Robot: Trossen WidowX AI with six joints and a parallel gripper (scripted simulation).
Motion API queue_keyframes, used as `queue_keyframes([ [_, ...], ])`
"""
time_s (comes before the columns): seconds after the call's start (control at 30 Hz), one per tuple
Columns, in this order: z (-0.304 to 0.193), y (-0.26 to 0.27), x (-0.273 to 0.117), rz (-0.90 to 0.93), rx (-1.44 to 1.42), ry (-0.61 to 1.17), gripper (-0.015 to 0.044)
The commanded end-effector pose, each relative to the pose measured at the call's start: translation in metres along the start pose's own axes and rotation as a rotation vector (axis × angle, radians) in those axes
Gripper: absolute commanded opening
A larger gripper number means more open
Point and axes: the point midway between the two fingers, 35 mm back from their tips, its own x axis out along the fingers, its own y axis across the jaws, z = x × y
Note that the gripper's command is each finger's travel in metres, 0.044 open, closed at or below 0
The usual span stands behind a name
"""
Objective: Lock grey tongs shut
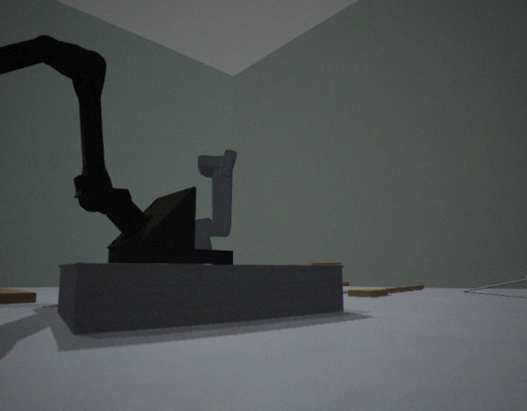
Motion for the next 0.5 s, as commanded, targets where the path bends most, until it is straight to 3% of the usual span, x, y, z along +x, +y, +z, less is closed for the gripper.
queue_keyframes([
  [0.0,0.0023,0.0011,-0.0078,-0.012,-0.044,0.066,-0.015],
  [0.47,0.0003,0.003,-0.0118,-0.015,-0.082,0.137,-0.015],
])
